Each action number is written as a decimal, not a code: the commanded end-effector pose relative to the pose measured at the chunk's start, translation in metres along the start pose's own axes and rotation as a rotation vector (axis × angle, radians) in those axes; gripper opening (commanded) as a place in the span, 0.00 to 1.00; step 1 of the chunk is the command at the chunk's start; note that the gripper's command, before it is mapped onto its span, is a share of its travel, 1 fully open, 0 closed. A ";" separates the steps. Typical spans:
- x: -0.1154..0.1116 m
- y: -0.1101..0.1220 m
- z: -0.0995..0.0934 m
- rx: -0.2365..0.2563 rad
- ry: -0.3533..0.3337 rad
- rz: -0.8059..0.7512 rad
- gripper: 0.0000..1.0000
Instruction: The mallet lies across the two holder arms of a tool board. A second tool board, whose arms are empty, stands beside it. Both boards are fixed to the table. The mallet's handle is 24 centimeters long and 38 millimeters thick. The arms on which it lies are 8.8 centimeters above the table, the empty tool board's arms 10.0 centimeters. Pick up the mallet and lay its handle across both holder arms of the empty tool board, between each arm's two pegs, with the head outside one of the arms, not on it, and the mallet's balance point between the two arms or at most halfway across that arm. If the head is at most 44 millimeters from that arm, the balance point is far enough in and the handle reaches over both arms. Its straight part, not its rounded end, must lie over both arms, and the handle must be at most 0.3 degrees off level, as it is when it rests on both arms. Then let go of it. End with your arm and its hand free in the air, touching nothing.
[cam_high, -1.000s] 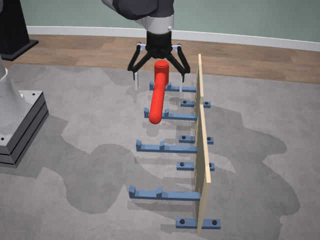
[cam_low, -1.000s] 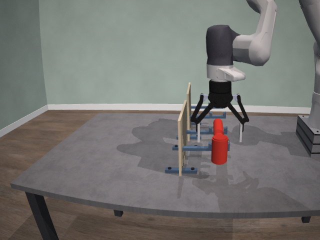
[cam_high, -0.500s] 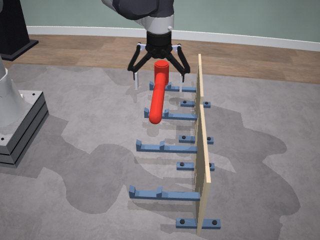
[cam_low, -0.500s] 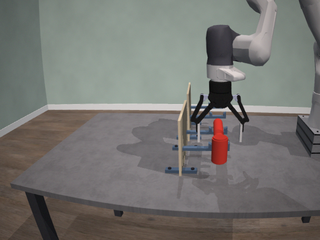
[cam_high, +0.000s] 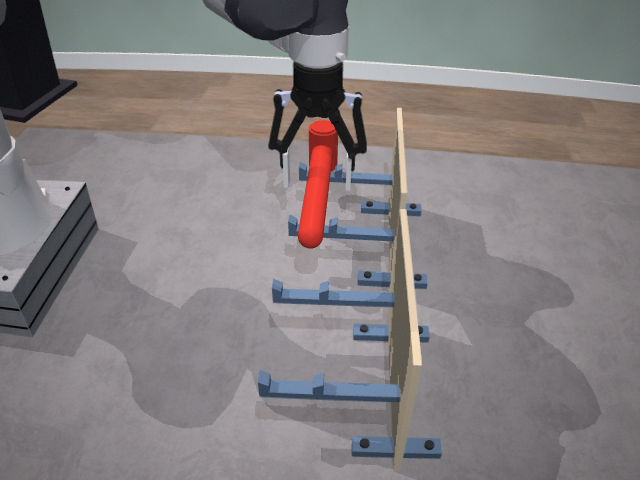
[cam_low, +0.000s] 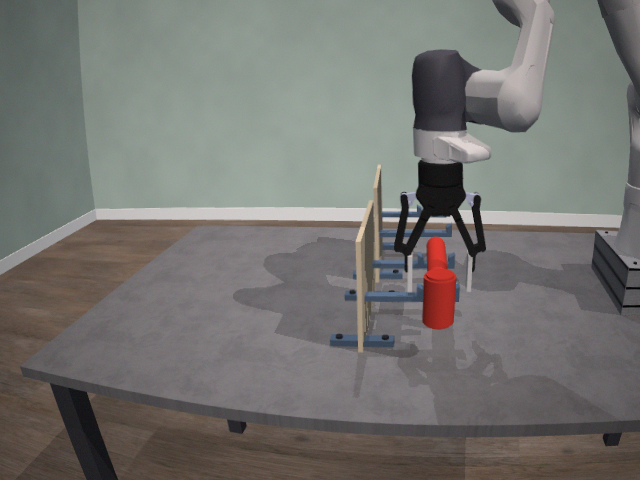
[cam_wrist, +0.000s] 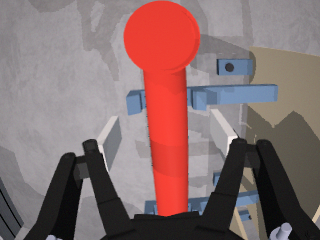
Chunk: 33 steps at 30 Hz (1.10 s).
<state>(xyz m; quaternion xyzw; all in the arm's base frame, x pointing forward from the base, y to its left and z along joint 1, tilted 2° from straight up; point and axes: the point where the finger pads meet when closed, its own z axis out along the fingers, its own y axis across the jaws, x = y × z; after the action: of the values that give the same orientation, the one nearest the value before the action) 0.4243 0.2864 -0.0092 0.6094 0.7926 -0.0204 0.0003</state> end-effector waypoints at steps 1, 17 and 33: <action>0.000 0.000 0.001 -0.001 0.000 0.005 0.00; 0.000 0.000 0.001 -0.001 0.000 0.005 0.00; 0.000 0.001 -0.008 -0.002 0.001 0.006 0.00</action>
<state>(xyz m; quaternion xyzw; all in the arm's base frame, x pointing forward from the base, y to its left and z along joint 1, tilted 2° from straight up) 0.4241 0.2858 -0.0059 0.6119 0.7907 -0.0208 0.0002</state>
